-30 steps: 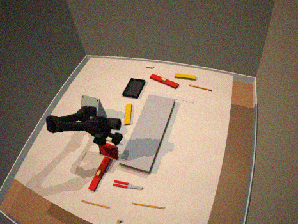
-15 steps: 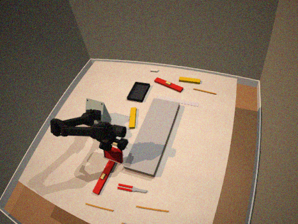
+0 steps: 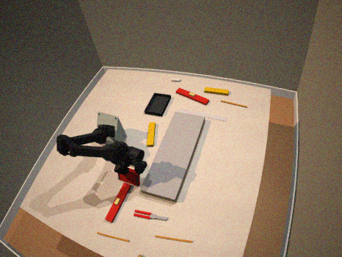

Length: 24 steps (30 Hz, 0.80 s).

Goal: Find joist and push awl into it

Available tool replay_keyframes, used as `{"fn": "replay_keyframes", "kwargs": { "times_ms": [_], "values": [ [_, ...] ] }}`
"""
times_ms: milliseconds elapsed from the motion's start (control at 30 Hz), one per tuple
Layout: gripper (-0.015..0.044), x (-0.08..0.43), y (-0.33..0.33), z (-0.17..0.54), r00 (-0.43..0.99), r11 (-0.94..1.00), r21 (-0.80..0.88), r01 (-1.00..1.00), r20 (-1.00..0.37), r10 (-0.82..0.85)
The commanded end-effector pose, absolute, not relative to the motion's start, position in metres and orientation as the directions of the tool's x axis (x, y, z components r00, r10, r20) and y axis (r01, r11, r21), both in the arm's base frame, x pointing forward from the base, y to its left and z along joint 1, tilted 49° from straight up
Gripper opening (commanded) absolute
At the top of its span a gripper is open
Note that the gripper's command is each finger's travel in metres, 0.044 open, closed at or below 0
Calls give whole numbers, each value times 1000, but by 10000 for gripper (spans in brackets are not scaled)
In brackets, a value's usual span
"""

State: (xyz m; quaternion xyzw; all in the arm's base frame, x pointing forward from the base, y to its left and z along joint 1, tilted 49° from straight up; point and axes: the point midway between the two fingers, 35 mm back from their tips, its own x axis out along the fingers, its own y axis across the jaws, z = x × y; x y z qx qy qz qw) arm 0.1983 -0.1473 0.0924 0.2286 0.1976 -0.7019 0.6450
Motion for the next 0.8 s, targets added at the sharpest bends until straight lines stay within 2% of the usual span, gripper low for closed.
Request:
{"fn": "replay_keyframes", "kwargs": {
  "times_ms": [0, 133, 633, 767],
  "values": [
    [440, 196, -152, 88, -67, -88, 10, 996, -571, -818],
    [440, 195, -155, 86, -67, -88, 10, 996, -569, -819],
    [340, 195, -155, 86, -67, -88, 10, 996, -569, -819],
    [235, 195, -153, 87, -67, -88, 10, 996, -570, -819]
  ]
}}
